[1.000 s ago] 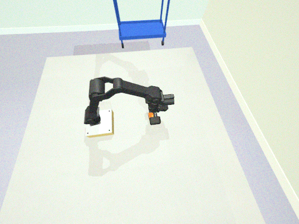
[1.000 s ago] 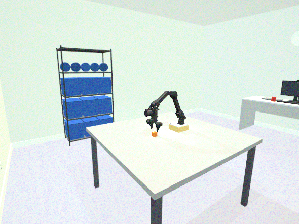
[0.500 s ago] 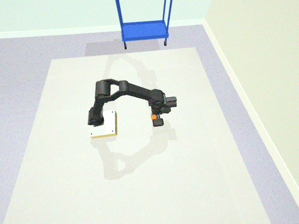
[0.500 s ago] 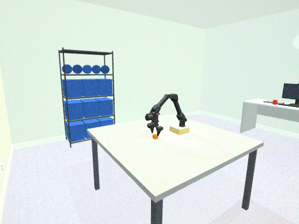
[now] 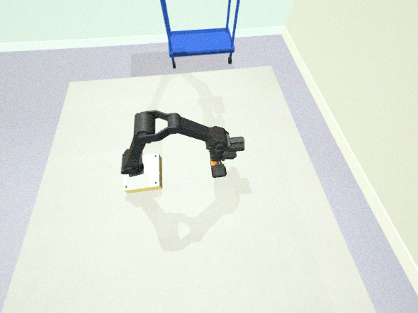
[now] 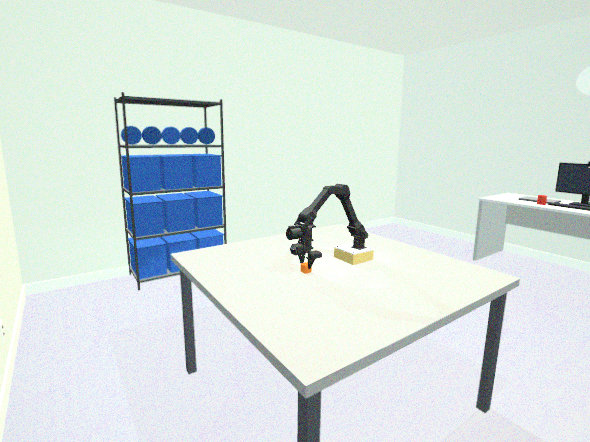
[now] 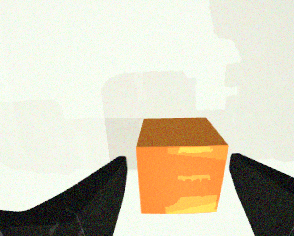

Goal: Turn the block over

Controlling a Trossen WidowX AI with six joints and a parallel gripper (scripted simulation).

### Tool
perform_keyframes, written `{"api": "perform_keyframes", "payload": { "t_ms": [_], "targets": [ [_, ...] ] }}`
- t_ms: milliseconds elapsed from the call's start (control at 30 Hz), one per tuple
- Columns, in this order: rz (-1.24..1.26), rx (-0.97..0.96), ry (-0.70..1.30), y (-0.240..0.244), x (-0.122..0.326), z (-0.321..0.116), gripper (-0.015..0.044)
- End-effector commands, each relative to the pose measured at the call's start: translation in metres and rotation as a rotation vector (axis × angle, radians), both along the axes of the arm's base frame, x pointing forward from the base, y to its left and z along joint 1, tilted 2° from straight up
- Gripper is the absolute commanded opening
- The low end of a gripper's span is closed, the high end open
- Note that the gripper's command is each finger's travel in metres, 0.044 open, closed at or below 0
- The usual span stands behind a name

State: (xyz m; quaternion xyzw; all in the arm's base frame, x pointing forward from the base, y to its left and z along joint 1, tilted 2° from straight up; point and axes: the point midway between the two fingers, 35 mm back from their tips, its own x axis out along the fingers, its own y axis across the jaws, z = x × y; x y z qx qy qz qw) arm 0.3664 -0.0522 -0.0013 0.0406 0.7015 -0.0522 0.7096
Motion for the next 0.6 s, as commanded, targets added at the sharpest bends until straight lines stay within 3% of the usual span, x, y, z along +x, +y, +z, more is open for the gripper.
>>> {"api": "perform_keyframes", "payload": {
  "t_ms": [0,567],
  "targets": [
    [0.001,-0.002,0.005,-0.0002,-0.0016,-0.0018,0.0177],
    [0.001,-0.002,0.005,-0.0002,-0.0016,-0.0018,0.0064]
  ]
}}
